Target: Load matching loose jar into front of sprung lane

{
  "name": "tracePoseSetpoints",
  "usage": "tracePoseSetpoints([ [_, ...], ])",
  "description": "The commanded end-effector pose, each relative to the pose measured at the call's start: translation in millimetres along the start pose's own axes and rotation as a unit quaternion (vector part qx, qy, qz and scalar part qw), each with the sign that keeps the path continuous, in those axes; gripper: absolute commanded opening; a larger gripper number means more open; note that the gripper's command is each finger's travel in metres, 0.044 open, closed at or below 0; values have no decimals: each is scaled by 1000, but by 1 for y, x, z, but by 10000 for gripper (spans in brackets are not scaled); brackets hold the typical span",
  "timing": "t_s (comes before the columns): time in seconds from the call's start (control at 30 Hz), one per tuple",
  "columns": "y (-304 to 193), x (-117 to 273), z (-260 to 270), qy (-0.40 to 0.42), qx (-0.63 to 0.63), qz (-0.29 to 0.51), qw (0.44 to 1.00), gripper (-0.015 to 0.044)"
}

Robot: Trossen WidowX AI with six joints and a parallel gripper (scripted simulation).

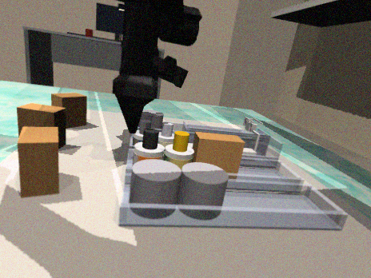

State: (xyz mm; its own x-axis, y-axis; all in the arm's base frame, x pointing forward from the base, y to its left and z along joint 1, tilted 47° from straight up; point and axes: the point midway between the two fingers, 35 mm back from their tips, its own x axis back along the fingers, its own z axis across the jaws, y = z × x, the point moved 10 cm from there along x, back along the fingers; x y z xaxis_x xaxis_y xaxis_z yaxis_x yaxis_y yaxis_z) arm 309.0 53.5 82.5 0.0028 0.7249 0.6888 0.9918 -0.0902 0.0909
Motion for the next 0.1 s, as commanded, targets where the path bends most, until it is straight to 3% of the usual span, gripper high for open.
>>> tracePoseSetpoints([
  [0.0,-15,1,1,3,-1,1,1000,295],
  [0.07,-22,1,1,3,0,1,1000,295],
])
